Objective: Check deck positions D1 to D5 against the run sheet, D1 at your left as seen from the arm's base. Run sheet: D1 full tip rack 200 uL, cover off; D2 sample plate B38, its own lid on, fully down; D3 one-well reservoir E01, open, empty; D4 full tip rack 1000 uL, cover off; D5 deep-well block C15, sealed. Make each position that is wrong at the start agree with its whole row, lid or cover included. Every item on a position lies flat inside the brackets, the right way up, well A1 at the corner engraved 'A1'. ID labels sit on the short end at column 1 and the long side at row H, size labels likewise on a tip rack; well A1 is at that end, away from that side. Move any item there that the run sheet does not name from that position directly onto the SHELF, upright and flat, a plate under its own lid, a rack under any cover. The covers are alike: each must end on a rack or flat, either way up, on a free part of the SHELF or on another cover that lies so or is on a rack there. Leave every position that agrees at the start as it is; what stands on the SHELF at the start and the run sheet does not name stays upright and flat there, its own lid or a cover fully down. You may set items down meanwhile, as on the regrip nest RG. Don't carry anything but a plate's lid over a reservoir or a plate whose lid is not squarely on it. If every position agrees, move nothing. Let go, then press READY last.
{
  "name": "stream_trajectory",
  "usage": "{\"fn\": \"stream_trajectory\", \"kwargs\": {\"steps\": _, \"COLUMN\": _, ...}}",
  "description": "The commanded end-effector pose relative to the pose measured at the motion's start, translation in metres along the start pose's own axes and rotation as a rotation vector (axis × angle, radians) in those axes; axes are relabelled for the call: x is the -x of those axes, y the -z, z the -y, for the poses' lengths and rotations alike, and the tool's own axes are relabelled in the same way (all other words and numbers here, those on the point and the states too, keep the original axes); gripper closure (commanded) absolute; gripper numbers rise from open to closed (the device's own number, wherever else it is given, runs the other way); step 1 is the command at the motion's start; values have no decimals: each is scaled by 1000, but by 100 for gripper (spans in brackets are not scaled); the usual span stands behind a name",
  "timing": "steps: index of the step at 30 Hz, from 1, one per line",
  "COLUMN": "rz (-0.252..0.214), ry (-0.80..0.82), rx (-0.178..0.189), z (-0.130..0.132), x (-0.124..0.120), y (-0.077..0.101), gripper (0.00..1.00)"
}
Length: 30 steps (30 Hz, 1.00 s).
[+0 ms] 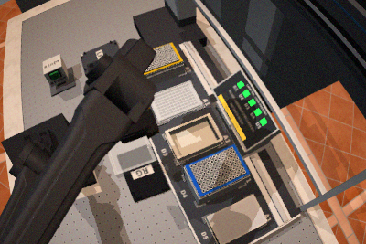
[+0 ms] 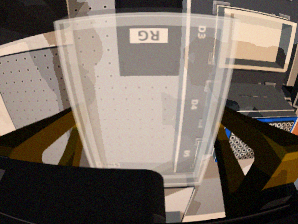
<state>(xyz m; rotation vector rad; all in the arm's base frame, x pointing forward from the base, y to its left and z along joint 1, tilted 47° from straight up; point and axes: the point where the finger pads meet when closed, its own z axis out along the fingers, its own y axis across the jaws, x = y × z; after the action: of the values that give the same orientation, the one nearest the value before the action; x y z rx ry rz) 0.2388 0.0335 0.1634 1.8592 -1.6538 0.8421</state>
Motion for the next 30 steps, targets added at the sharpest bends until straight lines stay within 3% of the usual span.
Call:
{"fn": "stream_trajectory", "kwargs": {"steps": 1, "rz": 19, "ry": -13, "rx": -24, "z": 9, "x": -1, "y": 9, "gripper": 100}}
{"fn": "stream_trajectory", "kwargs": {"steps": 15, "rz": 19, "ry": -13, "rx": -24, "z": 10, "x": -2, "y": 9, "gripper": 100}}
{"fn": "stream_trajectory", "kwargs": {"steps": 16, "rz": 14, "ry": -11, "rx": -14, "z": 4, "x": -3, "y": -1, "gripper": 100}}
{"fn": "stream_trajectory", "kwargs": {"steps": 30, "rz": 13, "ry": -11, "rx": -14, "z": 5, "x": -3, "y": -24, "gripper": 100}}
